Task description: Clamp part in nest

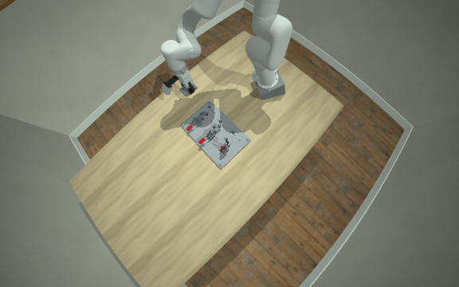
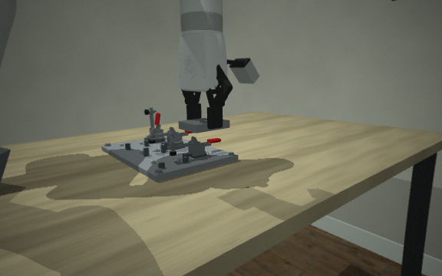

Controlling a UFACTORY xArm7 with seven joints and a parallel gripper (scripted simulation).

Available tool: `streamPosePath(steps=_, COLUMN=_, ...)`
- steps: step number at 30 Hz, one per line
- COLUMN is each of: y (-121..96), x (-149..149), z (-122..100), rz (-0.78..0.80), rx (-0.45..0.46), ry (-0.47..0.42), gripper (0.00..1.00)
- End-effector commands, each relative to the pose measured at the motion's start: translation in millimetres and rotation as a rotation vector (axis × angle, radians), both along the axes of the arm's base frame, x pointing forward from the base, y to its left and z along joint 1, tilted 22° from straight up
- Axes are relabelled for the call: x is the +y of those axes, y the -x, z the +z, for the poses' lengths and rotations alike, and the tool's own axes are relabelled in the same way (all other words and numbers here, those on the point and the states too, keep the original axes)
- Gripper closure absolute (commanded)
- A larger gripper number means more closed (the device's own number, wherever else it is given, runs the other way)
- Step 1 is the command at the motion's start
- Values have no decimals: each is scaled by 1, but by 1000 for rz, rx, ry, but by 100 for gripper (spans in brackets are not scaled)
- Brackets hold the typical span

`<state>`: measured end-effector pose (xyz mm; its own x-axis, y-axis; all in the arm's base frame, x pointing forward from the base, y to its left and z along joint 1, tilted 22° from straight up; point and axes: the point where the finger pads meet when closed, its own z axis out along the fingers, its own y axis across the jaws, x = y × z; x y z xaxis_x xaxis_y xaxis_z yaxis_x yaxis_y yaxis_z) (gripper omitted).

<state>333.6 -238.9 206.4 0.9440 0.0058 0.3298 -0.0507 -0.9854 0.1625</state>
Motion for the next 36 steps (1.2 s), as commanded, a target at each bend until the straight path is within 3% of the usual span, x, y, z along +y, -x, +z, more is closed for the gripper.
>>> streamPosePath(steps=1, y=-1, x=-1, z=-1, rz=0, rx=-3, ry=2, gripper=100)
streamPosePath(steps=36, y=-2, x=-5, z=-24, rz=0, rx=-3, ry=2, gripper=100)
